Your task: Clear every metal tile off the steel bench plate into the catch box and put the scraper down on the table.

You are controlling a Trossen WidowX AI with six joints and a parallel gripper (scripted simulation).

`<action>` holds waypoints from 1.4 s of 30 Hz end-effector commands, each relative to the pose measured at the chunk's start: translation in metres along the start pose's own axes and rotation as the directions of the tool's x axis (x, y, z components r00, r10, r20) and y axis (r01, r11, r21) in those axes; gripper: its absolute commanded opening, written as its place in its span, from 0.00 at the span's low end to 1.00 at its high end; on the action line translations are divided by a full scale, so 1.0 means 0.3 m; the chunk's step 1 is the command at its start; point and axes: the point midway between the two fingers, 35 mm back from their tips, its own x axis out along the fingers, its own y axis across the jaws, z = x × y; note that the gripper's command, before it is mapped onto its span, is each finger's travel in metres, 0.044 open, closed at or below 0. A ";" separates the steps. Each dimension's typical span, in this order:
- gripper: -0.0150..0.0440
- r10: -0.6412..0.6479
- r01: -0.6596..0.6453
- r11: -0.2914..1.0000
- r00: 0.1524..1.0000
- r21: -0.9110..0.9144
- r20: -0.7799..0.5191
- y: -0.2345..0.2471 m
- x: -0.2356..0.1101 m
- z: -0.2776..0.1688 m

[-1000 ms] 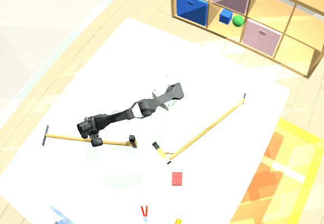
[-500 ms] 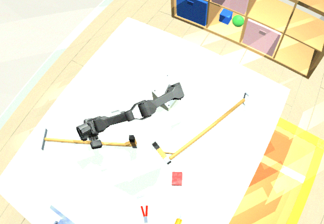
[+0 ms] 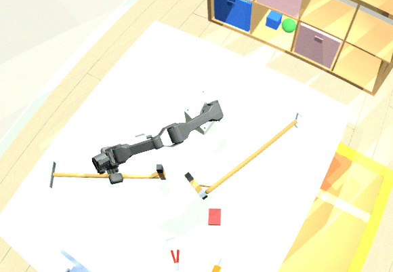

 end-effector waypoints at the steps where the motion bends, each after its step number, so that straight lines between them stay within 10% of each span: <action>1: 0.25 0.005 -0.005 1.000 1.000 -0.012 0.005 0.036 0.009 0.013; 23: 0.25 0.007 -0.007 1.000 1.000 -0.012 0.005 0.091 0.020 0.031; 42: 0.25 0.011 -0.009 0.998 1.000 -0.063 0.022 0.059 -0.190 0.131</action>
